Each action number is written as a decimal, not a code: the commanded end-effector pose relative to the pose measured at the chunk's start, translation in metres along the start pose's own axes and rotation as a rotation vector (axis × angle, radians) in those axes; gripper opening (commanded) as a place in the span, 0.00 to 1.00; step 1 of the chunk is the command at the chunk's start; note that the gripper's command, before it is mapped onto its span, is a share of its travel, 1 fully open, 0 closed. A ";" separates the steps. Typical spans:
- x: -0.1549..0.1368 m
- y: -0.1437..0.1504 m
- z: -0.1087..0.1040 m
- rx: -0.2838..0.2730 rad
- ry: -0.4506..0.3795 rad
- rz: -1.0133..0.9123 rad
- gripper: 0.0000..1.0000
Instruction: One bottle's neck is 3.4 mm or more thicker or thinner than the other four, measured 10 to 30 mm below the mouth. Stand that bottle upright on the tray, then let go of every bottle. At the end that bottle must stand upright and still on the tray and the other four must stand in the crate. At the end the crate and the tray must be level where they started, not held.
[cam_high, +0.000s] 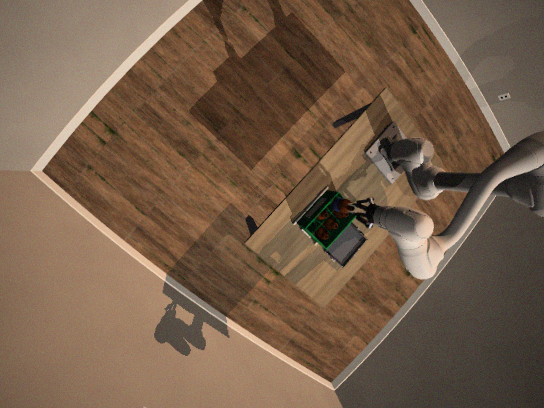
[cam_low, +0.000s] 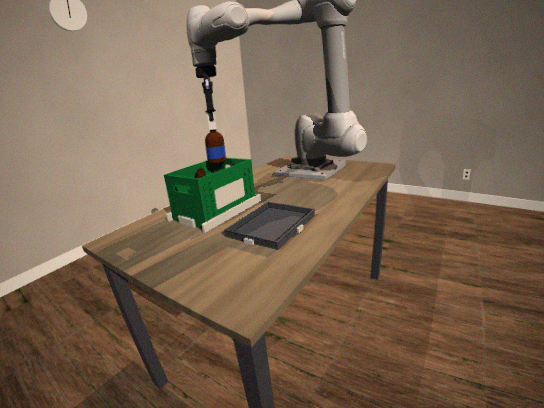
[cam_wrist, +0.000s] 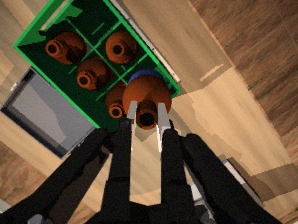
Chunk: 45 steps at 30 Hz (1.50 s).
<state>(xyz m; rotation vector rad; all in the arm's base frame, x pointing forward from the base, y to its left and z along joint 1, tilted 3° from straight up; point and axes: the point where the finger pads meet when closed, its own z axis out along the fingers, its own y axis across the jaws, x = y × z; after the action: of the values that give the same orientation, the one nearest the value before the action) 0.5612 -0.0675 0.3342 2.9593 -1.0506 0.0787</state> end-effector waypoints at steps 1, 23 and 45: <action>0.000 0.000 0.000 0.000 0.000 0.000 0.00; 0.000 0.000 -0.011 0.000 0.000 0.000 0.00; 0.000 0.000 -0.019 0.000 0.000 0.000 0.00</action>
<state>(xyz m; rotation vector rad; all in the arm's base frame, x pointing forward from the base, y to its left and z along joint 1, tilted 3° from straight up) 0.5603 -0.0672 0.3532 2.9593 -1.0506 0.0787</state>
